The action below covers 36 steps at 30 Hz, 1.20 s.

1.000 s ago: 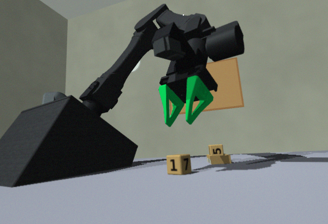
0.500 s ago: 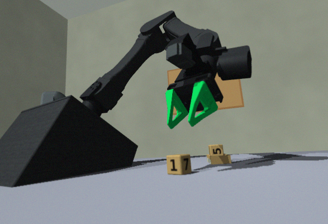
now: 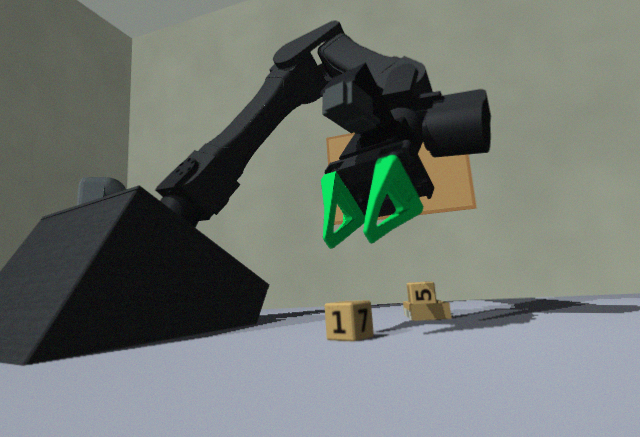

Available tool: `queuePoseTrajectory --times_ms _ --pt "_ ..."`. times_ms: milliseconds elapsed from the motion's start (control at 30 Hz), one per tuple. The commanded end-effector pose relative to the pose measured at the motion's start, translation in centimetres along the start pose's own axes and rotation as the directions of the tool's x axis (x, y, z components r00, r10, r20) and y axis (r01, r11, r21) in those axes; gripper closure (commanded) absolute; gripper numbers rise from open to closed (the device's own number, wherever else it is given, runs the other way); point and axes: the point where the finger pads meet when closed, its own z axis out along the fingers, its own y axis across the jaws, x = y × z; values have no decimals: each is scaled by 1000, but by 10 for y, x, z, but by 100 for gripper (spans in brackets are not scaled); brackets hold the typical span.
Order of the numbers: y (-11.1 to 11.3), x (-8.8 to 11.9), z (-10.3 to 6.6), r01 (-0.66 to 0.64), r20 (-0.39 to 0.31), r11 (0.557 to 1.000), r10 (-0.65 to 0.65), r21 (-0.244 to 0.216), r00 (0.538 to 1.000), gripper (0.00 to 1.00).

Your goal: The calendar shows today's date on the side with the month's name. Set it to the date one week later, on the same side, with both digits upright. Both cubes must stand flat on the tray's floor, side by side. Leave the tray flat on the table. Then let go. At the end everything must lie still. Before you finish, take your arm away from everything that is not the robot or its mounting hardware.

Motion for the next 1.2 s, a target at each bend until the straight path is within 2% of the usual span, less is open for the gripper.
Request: queuePoseTrajectory --times_ms 0,167,233,433,467,633,833,1000,1033,1167 --pt "3 -9 1 -22 24 1000 21 12 999 55" --pt "-2 -3 5 -7 27 1000 6 21 1000 55" --pt "-1 1 8 -2 26 1000 2 10 1000 55" --pt "-7 1 15 -7 28 1000 6 25 1000 55" --pt "8 3 9 -17 20 1000 17 -11 1000 55" --pt "-7 10 22 0 29 1000 -1 23 1000 55" --pt "-3 19 27 -1 26 1000 1 12 1000 55" --pt "-7 22 34 -1 29 1000 1 22 1000 55" --pt "8 19 30 -27 19 1000 27 -7 999 55" --pt "1 30 36 -4 24 1000 4 1 1000 55"
